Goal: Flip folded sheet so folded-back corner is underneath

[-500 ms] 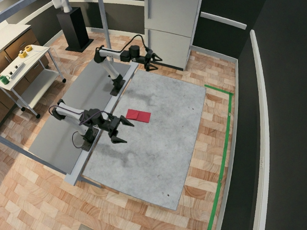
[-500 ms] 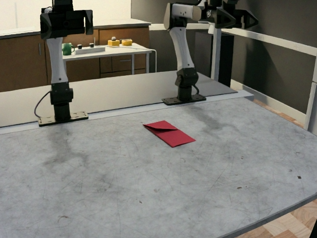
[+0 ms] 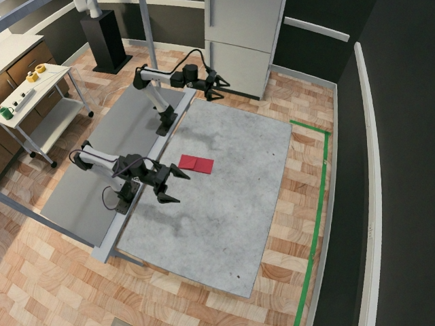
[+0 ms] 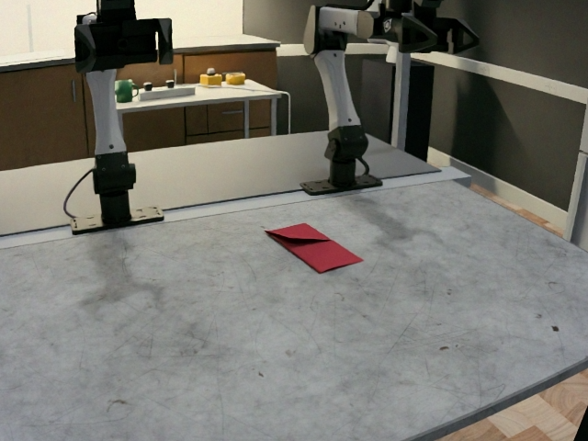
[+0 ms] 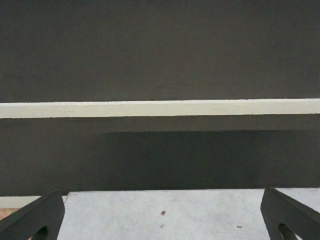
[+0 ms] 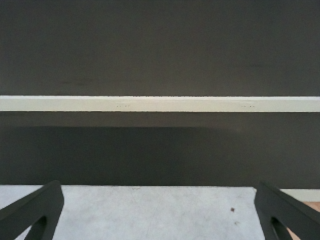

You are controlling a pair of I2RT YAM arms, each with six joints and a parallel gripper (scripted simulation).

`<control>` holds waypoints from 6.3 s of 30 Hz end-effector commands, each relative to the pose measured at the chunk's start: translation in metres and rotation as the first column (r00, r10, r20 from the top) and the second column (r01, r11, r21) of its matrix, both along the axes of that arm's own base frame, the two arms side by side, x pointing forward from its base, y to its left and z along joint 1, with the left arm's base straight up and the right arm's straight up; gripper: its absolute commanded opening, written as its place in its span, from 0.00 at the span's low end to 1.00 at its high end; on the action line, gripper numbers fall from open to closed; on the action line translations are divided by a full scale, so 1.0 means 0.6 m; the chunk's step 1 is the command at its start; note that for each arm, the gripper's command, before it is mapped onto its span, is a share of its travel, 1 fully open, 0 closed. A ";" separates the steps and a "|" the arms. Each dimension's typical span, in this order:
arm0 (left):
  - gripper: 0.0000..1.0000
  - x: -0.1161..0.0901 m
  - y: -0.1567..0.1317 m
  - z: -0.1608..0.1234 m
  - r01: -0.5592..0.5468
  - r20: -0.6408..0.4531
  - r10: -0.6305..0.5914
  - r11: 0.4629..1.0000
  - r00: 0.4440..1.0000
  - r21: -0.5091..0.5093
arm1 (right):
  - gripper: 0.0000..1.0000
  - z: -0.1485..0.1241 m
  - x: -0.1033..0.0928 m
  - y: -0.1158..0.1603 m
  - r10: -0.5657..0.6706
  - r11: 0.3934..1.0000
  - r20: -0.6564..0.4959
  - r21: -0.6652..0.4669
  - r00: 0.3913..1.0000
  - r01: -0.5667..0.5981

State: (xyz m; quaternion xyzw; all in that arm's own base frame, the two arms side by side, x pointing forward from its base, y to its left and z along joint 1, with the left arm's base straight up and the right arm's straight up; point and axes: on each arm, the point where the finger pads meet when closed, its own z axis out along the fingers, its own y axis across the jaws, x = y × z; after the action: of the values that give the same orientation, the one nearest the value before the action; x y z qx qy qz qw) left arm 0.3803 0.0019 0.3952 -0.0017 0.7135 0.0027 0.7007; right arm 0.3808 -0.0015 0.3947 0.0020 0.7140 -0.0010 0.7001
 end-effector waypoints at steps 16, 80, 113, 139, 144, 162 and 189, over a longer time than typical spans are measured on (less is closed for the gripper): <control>0.10 -0.062 -0.125 -0.155 0.292 -0.350 -0.378 0.916 0.857 -0.273 | 1.00 -0.156 -0.078 0.122 0.150 0.970 -0.430 -0.112 0.890 -0.217; 0.10 -0.152 -0.286 -0.648 -0.023 -0.734 -0.679 0.733 0.017 -0.680 | 1.00 -0.394 -0.193 0.418 0.312 0.732 -0.888 -0.001 0.337 -0.681; 0.10 -0.145 -0.287 -0.634 -0.008 -0.726 -0.687 0.726 0.030 -0.688 | 0.31 -0.544 -0.153 0.435 0.767 0.621 -0.640 0.758 -0.046 -0.198; 0.10 -0.145 -0.287 -0.634 -0.008 -0.726 -0.687 0.726 0.030 -0.688 | 0.31 -0.618 -0.148 0.456 0.788 0.606 -0.611 0.792 -0.079 -0.075; 0.10 -0.145 -0.287 -0.634 -0.008 -0.726 -0.687 0.726 0.030 -0.688 | 0.31 -0.626 -0.145 0.466 0.784 0.612 -0.616 0.787 -0.074 -0.076; 0.10 -0.145 -0.287 -0.634 -0.008 -0.726 -0.687 0.726 0.030 -0.688 | 0.31 -0.639 -0.152 0.478 0.783 0.613 -0.617 0.787 -0.079 -0.071; 0.32 -0.125 -0.253 -0.564 0.037 -0.712 -0.698 0.716 0.080 -0.697 | 0.01 -0.515 -0.141 0.484 0.792 0.600 -0.608 0.793 -0.058 -0.104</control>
State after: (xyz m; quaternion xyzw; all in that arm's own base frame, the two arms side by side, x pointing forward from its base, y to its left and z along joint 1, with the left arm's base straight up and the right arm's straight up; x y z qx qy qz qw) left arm 0.3056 -0.1465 0.0384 -0.0120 0.9281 -0.3710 0.0293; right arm 0.2978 0.2869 0.0628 -0.0587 0.8926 0.4469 -0.0106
